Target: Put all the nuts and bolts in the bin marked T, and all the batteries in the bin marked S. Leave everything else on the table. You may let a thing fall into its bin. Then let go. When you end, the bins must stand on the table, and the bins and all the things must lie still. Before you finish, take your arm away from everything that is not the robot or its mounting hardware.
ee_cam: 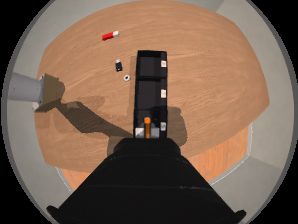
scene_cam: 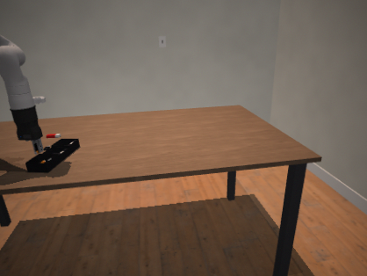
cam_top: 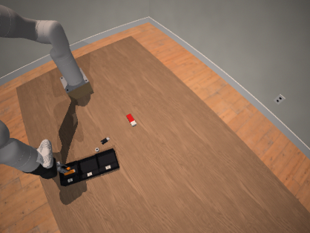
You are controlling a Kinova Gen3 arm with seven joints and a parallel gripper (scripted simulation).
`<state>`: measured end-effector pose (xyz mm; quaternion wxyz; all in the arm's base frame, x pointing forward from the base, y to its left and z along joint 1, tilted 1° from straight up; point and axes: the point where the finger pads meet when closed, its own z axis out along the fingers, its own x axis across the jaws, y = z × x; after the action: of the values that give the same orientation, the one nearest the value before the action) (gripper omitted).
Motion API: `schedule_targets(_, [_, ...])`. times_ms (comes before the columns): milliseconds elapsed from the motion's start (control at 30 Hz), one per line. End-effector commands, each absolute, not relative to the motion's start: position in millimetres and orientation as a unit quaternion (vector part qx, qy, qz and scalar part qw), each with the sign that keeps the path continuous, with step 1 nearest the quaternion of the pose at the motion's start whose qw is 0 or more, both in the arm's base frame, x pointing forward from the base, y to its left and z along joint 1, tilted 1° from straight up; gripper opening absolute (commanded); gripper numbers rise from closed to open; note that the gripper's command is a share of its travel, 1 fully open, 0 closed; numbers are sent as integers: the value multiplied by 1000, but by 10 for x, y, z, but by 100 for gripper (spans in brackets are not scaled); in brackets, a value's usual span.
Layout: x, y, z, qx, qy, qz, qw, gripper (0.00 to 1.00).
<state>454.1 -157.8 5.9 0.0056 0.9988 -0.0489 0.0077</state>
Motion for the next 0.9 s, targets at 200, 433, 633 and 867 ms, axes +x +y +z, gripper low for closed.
schedule_targets(200, [4524,-1614,29,998,-55,5,3,24])
schedule_targets(433, [4530,-1598,29,998,-55,5,3,24])
schedule_targets(633, [4531,-1594,29,998,-55,5,3,24])
schedule_targets(867, [4533,-1592,9,998,-55,5,3,24])
